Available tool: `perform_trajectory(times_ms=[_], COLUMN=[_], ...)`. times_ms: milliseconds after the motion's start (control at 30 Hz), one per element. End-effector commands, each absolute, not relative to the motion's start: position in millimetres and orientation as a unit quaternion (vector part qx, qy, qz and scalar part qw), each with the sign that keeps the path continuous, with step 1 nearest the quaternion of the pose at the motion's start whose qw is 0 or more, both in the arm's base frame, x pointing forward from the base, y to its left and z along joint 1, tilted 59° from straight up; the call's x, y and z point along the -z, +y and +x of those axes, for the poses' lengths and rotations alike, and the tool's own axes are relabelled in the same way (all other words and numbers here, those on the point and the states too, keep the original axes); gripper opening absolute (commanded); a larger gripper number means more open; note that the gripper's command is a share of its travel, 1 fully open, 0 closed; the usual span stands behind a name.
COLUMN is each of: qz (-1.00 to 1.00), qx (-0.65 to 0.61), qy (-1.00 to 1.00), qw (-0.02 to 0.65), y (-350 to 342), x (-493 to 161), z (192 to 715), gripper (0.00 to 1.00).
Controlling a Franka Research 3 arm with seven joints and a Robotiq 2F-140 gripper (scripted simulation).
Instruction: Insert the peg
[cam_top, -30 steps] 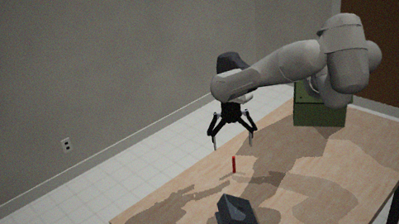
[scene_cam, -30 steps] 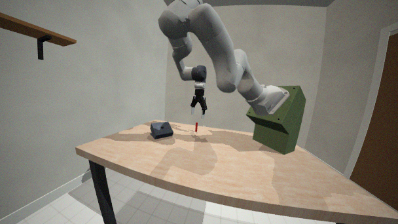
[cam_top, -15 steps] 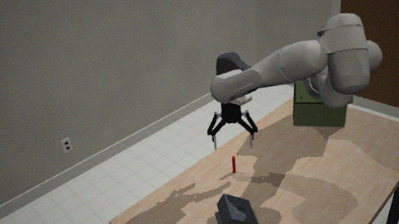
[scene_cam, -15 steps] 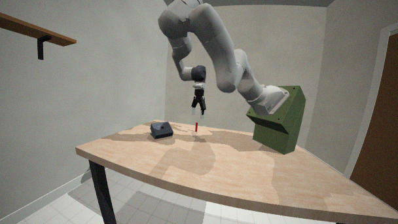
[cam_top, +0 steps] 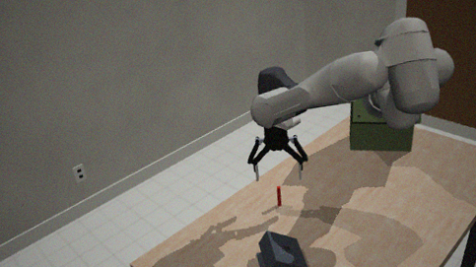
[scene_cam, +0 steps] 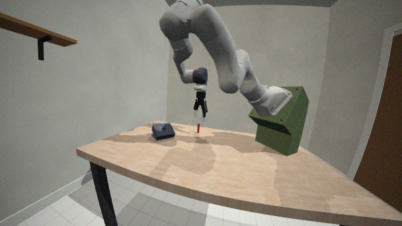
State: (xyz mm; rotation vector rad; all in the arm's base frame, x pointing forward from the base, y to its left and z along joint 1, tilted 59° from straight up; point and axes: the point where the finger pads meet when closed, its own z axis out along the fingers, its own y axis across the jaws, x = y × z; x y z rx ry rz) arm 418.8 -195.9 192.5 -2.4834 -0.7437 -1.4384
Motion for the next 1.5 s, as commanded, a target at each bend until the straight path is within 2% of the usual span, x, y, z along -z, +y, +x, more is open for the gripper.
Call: perform_trajectory(times_ms=[0, 1333, 1467], qz=[-0.836, -0.836, -0.837], qx=[0.483, 0.483, 0.483], qy=[-0.245, -0.245, -0.239], qw=[0.086, 0.086, 0.093], y=[-198.0, -179.9, -179.1], x=[-191.1, -163.5, -164.8], z=[422.0, 463.9, 461.0], gripper=[1.00, 1.00, 0.93])
